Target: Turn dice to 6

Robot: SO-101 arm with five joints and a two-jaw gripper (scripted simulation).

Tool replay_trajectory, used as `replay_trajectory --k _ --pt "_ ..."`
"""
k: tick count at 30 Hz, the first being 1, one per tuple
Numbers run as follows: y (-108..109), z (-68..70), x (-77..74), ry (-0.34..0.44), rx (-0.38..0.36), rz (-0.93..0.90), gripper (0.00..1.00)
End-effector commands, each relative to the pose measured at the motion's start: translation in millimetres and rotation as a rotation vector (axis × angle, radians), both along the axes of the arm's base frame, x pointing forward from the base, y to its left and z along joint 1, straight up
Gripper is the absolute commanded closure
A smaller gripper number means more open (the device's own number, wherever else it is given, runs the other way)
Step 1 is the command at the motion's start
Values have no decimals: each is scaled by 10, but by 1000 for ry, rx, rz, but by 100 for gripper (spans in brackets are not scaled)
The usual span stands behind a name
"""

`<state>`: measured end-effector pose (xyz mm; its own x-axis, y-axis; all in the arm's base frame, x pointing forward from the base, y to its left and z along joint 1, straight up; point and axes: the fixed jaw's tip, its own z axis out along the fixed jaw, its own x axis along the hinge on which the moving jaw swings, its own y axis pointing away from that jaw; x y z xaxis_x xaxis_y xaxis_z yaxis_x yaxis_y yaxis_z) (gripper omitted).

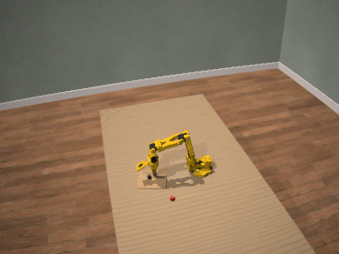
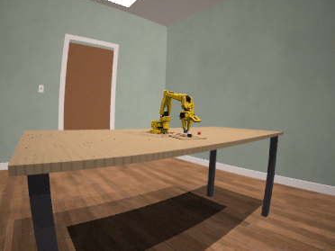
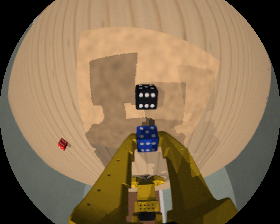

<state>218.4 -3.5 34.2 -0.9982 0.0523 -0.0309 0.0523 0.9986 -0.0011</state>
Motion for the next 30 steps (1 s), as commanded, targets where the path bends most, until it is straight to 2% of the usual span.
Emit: replay_trajectory --k 1,30 --pt "13 33 36 -31 0 1 100" --pt "12 -75 42 -31 0 1 100"
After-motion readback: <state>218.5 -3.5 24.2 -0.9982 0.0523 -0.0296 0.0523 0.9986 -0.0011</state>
